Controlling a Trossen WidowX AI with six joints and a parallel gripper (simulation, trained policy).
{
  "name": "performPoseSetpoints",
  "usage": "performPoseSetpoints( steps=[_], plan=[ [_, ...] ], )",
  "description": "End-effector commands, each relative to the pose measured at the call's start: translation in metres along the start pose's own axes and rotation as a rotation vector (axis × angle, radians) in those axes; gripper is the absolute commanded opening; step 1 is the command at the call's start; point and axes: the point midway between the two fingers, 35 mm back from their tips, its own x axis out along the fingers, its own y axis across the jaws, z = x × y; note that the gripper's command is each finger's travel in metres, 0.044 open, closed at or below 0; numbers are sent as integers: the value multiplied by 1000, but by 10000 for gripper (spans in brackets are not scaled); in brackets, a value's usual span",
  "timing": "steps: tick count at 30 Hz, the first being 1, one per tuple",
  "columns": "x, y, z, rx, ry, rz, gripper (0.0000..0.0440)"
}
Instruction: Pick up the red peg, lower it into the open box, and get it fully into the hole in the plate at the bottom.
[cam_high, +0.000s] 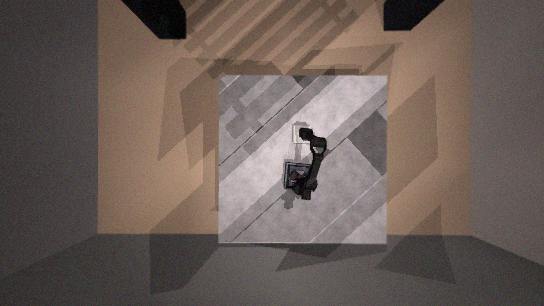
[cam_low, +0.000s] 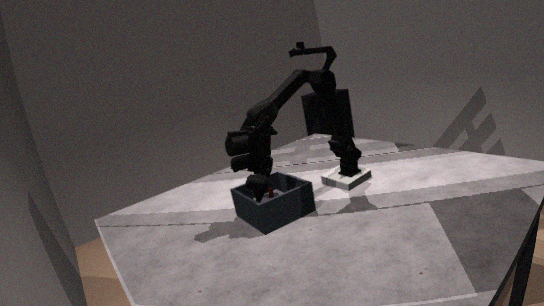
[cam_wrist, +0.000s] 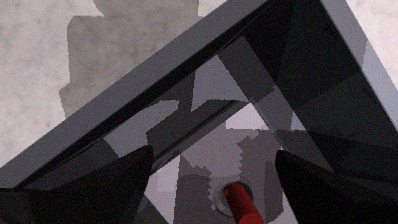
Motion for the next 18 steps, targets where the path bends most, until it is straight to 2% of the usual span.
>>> performPoseSetpoints(
  steps=[1, 18],
  plan=[
    [-4, 9, 7, -8, 20, 24, 435],
    [-45, 62, 32, -55, 37, 171, 440]
  ],
)
